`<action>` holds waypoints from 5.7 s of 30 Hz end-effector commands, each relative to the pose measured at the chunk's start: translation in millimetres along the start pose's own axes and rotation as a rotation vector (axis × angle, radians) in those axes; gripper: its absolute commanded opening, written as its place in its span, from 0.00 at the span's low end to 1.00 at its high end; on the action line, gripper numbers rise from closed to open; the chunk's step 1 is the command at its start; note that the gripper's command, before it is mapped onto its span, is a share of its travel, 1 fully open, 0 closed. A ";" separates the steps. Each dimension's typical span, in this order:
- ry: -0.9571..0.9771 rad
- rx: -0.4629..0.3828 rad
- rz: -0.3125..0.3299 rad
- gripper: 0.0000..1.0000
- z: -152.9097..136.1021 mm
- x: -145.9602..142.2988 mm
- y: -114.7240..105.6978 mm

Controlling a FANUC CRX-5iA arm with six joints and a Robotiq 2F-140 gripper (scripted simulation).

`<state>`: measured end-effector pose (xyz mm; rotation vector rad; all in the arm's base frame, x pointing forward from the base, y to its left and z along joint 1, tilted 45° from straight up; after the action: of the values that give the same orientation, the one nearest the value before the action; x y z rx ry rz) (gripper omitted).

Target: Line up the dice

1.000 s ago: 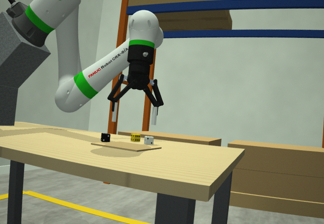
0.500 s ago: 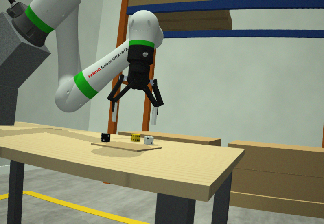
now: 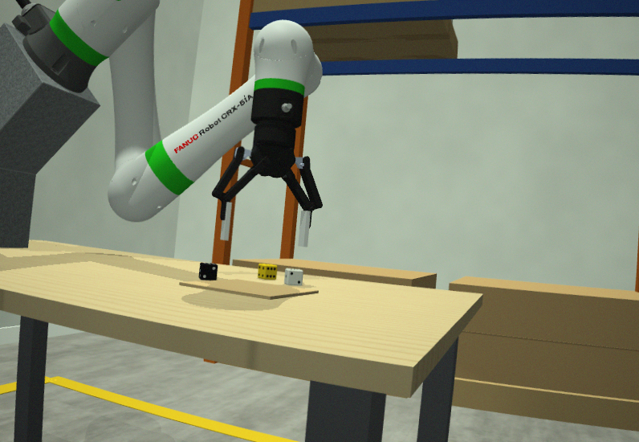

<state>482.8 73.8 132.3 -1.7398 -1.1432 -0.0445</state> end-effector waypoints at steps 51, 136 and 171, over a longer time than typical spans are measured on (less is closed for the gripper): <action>-0.198 -0.001 0.000 1.00 -25.0 -1.7 -83.4; -1.768 0.000 0.000 0.25 -26.2 -1.3 -47.7; -1.769 0.000 0.000 0.25 -26.2 -1.3 -40.7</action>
<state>464.1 55.1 174.6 -1.5258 -2.2374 1.7678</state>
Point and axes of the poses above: the point where the finger pads meet when closed, its own y axis out along the fingers, its own x axis across the jaws, z = x × y, the point moved 5 cm from there along -y, back along the fingers, and after that the axes turned 6 degrees about -y, right-handed, at the moved point
